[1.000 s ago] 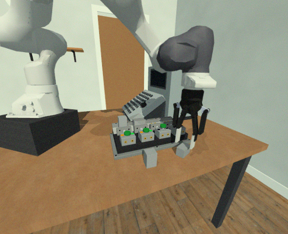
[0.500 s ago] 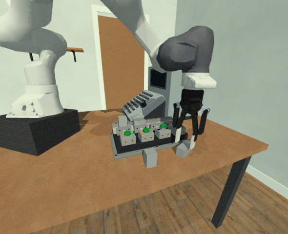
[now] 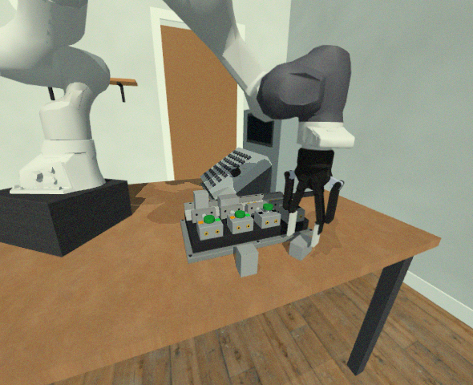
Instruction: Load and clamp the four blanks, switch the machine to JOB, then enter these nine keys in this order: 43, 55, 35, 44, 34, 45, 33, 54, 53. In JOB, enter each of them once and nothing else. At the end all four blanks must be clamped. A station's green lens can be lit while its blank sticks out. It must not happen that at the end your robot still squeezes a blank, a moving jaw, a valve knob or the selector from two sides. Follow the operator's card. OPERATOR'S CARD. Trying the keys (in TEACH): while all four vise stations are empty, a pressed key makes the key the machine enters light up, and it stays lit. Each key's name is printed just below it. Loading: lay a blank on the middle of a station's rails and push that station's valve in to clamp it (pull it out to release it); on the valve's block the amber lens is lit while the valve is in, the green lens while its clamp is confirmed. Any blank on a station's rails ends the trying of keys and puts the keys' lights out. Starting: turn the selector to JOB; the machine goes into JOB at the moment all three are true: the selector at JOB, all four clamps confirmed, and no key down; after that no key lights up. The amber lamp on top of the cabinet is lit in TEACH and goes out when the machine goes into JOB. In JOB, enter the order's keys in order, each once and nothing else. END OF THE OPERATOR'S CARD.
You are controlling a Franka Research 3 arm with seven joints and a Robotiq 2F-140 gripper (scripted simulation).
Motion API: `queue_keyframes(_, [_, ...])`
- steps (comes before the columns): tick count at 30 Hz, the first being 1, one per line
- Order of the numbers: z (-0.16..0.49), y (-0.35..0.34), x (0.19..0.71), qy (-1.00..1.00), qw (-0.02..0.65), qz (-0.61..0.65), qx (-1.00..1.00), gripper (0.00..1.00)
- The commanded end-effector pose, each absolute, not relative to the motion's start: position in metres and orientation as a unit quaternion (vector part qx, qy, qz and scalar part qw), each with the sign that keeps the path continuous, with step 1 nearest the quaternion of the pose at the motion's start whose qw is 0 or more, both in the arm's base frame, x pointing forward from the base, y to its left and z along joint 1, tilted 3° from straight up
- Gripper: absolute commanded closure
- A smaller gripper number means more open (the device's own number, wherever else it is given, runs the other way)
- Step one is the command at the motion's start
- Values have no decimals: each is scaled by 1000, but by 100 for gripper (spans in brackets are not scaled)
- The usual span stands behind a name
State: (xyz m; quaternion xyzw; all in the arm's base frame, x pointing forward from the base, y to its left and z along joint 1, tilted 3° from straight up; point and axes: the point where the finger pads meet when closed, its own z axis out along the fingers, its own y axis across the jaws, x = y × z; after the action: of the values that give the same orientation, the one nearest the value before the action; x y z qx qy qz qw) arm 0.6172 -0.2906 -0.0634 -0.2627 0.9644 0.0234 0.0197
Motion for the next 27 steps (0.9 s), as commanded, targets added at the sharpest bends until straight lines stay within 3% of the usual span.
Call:
queue_keyframes(1, [-66,-291,618,965,20,22,-260,60])
queue_keyframes(27, [-77,-290,618,965,20,22,-260,60])
